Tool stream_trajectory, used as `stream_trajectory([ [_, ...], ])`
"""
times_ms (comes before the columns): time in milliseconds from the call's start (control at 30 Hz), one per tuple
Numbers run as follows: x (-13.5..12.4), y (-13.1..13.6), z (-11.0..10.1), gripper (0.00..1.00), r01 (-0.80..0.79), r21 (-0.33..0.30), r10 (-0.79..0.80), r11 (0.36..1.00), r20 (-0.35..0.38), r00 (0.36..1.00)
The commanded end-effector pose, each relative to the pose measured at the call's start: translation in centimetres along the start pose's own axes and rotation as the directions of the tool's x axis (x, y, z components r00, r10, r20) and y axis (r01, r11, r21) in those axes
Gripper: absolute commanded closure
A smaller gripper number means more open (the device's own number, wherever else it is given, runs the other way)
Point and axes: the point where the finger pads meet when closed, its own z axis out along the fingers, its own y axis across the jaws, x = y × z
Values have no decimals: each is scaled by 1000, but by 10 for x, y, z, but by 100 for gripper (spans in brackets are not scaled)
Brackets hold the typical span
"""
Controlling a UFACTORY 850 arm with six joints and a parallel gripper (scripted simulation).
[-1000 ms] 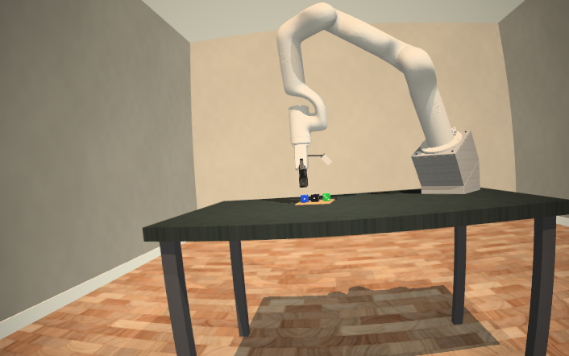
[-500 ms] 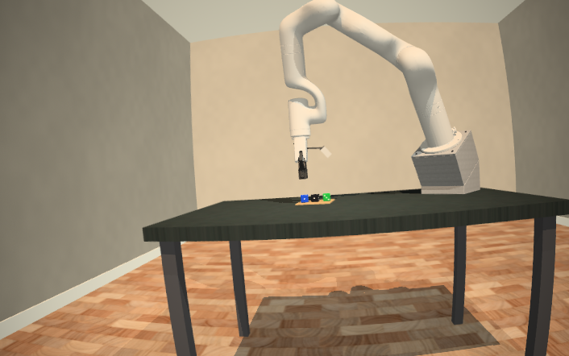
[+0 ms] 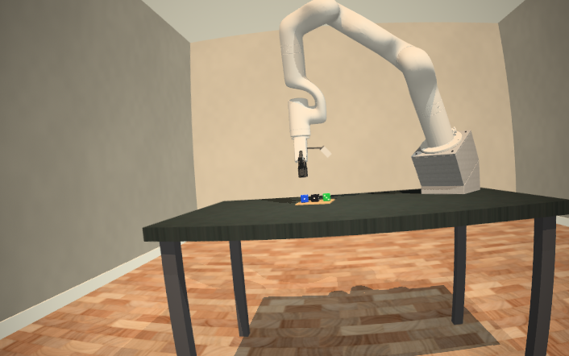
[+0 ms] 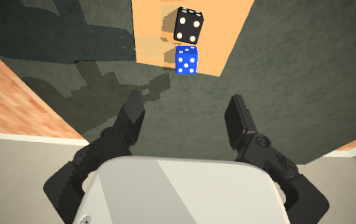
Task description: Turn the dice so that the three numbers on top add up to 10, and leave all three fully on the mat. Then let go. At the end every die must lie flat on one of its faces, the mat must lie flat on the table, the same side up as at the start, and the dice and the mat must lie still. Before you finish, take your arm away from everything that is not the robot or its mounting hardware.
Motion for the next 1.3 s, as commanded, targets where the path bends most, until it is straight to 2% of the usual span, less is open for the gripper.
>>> stream_trajectory([
  [0,-1,0,-1,0,0,0,0,1000,1,1000],
  [367,-1,0,-11,0,0,0,0,1000,1,1000],
  [833,-1,0,-73,0,0,0,0,1000,1,1000],
  [1267,-1,0,-83,0,0,0,0,1000,1,1000],
])
